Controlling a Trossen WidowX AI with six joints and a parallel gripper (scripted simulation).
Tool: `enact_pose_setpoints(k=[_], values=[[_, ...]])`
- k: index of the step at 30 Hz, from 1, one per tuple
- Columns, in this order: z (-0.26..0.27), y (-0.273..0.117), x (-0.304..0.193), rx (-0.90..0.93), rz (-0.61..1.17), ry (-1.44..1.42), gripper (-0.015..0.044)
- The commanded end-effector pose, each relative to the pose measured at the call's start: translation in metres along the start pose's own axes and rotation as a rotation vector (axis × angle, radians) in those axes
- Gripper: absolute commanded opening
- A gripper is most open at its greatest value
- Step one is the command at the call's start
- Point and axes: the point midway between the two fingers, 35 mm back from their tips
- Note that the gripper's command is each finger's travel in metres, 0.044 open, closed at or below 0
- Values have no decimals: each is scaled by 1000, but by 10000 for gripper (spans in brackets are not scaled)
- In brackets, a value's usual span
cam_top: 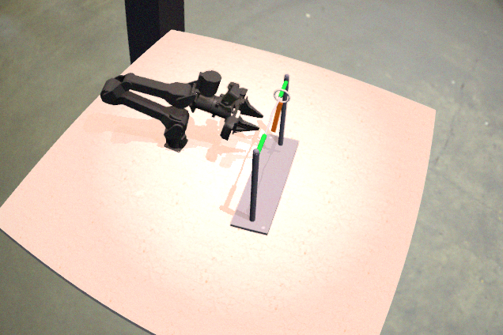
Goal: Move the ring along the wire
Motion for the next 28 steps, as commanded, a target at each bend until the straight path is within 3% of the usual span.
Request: enact_pose_setpoints(k=[1,5,28], values=[[-1,-18,3,-1,-14,6,344],[-2,-31,0,-1,-13,6,440],[-2,-31,0,-1,-13,6,440]])
Point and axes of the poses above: the point midway between the two fingers, 35 mm back from their tips, its own y axis out along the fingers, its own z axis across the jaws, x = y × z, and after that the axes turned 2 degrees about -y, right-handed
